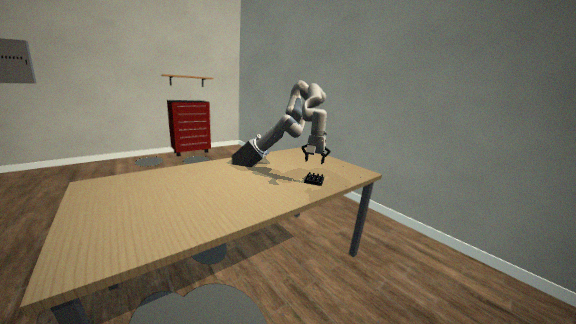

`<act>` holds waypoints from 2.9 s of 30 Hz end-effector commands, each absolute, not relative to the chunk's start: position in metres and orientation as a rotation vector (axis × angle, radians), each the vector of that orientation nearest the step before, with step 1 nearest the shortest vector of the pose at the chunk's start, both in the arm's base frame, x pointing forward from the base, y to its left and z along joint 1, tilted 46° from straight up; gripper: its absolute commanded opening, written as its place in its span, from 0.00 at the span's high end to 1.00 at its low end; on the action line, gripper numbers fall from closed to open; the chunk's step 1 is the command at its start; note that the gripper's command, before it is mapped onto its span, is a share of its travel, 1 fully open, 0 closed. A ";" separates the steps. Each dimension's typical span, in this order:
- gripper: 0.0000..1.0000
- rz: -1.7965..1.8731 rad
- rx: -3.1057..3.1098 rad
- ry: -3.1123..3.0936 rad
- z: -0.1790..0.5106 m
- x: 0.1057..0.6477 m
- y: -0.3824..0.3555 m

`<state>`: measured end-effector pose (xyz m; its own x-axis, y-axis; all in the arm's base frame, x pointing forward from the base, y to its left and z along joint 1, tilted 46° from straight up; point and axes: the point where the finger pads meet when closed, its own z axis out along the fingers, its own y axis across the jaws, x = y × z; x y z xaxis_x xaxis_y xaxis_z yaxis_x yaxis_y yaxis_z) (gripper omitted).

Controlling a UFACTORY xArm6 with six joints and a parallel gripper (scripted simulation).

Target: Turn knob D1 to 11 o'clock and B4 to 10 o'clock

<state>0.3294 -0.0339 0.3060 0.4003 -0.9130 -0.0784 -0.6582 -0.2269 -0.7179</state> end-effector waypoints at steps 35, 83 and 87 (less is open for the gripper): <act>0.00 -0.480 -1.975 1.337 0.309 0.308 0.010; 0.00 -0.480 -1.975 1.337 0.309 0.306 0.015; 0.00 -0.480 -1.975 1.337 0.309 0.306 0.015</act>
<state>0.3057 0.0153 0.3077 0.4000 -0.9132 -0.0781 -0.6586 -0.2271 -0.7174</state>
